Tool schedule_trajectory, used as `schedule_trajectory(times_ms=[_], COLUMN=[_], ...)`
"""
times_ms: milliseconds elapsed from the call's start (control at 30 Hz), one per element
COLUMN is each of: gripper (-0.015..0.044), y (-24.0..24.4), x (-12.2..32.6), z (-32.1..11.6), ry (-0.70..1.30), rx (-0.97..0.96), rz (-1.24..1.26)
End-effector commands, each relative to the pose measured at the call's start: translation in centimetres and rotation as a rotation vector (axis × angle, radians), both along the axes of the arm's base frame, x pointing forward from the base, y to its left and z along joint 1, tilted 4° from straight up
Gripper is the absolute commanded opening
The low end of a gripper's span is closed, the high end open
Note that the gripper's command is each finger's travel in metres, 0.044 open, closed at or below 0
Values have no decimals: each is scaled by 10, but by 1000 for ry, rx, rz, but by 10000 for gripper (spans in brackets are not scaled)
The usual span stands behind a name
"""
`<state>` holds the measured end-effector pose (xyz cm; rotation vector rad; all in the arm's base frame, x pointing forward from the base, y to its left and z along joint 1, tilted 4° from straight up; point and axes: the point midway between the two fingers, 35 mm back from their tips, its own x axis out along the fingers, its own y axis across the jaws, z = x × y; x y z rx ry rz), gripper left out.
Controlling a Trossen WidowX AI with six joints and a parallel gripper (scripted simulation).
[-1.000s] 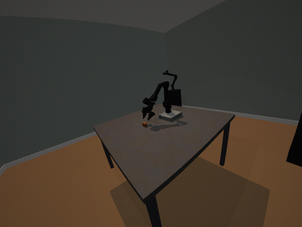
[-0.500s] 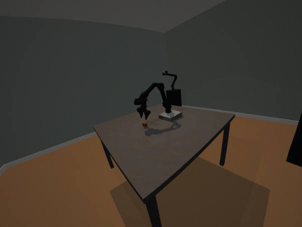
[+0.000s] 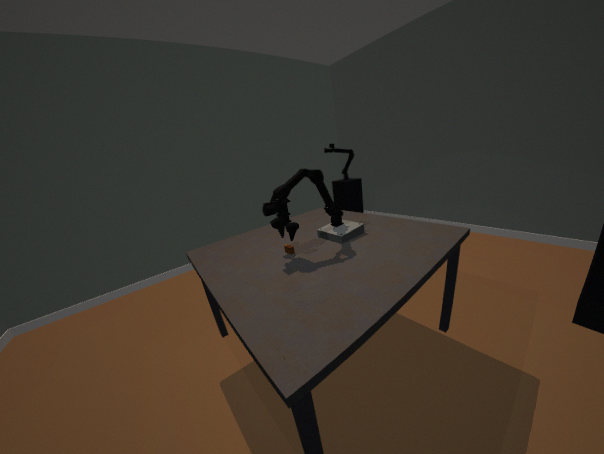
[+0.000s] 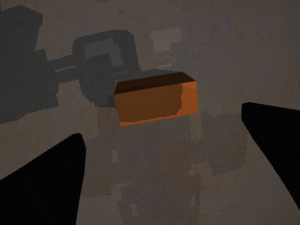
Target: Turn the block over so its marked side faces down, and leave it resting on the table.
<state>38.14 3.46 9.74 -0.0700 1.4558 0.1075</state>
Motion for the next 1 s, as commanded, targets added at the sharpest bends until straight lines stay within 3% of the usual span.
schedule_trajectory(times_ms=[0,967], gripper=[440,440], y=[-1,0], x=[-1,4], z=[-12,-60], ry=[13,14], rx=[-7,-6], rz=[4,4])
